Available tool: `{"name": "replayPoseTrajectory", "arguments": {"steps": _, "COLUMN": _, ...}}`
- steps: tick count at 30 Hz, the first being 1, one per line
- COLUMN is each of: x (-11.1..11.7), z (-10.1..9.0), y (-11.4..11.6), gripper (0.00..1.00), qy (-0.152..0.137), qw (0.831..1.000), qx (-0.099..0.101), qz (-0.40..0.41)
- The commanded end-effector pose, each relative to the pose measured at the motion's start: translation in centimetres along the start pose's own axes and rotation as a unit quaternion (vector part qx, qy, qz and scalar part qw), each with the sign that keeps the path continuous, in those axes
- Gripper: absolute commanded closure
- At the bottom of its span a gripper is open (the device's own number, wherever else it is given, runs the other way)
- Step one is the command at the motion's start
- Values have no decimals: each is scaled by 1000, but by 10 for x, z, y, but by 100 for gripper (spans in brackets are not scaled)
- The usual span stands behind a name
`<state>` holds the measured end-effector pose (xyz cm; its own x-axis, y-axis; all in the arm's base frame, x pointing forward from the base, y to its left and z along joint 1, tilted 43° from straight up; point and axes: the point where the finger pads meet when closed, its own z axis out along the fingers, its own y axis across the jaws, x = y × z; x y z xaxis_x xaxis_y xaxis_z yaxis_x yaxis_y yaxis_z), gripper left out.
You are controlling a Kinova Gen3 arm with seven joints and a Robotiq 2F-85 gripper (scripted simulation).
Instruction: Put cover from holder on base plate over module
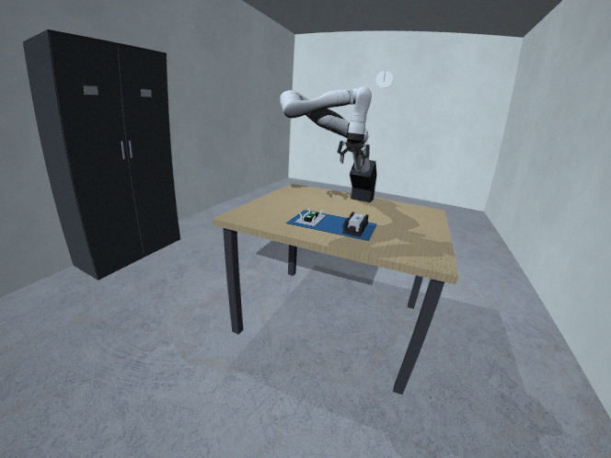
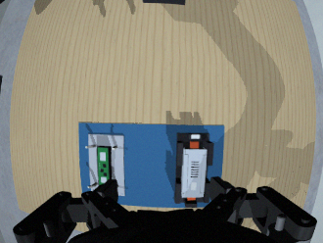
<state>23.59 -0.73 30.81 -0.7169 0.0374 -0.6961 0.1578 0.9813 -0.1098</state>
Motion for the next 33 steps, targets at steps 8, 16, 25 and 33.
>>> {"name": "replayPoseTrajectory", "arguments": {"steps": 8, "x": -20, "z": -19, "y": -53, "gripper": 0, "qy": 16, "qw": 999, "qx": -18, "qz": 22}}
{"name": "replayPoseTrajectory", "arguments": {"steps": 16, "x": -16, "z": -15, "y": -43, "gripper": 0, "qy": 13, "qw": 1000, "qx": -14, "qz": 17}}
{"name": "replayPoseTrajectory", "arguments": {"steps": 25, "x": -20, "z": -19, "y": -53, "gripper": 0, "qy": 16, "qw": 999, "qx": -18, "qz": 22}}
{"name": "replayPoseTrajectory", "arguments": {"steps": 33, "x": -16, "z": -15, "y": -43, "gripper": 0, "qy": 13, "qw": 1000, "qx": -14, "qz": 17}}
